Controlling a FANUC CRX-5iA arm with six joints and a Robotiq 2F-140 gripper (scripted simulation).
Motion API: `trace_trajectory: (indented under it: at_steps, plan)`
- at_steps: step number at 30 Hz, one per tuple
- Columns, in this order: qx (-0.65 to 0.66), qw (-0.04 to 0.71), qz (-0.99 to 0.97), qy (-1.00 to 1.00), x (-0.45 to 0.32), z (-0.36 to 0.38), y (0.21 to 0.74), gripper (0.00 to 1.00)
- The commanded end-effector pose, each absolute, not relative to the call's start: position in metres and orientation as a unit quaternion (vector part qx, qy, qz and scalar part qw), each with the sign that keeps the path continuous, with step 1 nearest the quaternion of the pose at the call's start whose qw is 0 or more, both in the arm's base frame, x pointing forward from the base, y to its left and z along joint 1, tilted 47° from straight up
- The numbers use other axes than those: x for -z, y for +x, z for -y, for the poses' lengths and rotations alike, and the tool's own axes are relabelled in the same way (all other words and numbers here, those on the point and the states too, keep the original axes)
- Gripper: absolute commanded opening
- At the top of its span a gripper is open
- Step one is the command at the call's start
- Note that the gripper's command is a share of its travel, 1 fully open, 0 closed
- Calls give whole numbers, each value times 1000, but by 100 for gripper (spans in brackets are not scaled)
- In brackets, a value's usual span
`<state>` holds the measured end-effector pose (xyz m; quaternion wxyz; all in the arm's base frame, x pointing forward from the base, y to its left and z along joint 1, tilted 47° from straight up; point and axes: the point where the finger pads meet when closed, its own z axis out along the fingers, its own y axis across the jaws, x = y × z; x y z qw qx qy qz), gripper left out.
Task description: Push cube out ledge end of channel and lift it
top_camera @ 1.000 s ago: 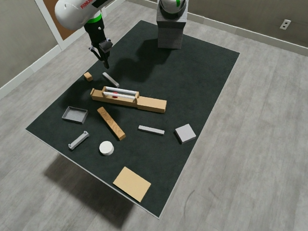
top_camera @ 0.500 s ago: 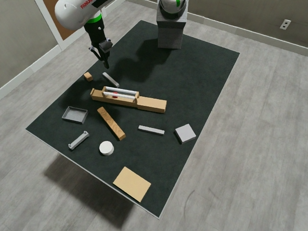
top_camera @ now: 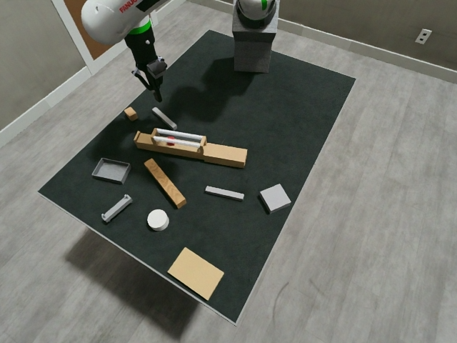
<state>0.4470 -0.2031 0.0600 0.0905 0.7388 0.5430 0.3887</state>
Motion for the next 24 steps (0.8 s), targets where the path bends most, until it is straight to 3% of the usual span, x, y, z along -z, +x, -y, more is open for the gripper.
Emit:
trace_trajectory:
  at_steps: [1, 14, 24]
  plan:
    - [-388, 91, -543, 739, -60, 204, 447, 10]
    - [-376, 133, -620, 675, -60, 204, 447, 10]
    - [-323, 226, -778, 489, -61, 204, 447, 10]
